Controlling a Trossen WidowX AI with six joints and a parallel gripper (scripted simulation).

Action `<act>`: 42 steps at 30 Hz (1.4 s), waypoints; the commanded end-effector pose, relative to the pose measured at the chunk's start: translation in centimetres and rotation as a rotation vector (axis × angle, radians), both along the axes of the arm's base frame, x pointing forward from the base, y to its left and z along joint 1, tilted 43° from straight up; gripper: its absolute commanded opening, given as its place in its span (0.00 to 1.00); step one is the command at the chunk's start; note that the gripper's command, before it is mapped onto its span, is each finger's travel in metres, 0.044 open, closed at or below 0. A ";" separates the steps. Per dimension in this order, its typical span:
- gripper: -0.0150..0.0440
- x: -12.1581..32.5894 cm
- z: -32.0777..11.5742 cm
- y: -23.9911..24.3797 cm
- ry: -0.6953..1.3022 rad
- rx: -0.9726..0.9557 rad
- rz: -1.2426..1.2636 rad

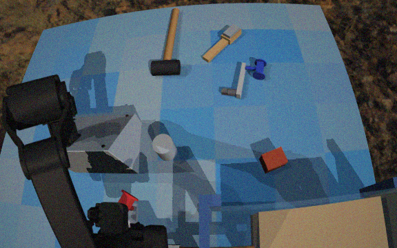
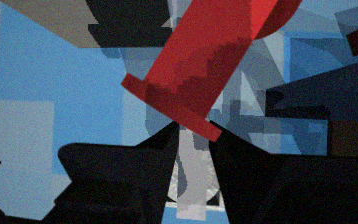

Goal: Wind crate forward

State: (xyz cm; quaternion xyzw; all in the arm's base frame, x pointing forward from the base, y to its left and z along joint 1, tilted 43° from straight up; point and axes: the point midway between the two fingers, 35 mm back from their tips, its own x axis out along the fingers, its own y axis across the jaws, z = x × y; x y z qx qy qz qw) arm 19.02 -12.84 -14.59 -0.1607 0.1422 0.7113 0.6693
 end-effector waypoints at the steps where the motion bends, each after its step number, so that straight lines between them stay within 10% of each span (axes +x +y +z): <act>1: 0.25 0.1 -0.1 0.0 0.004 -0.001 -0.006; 42: 0.25 0.1 -0.9 0.8 0.004 0.000 -0.007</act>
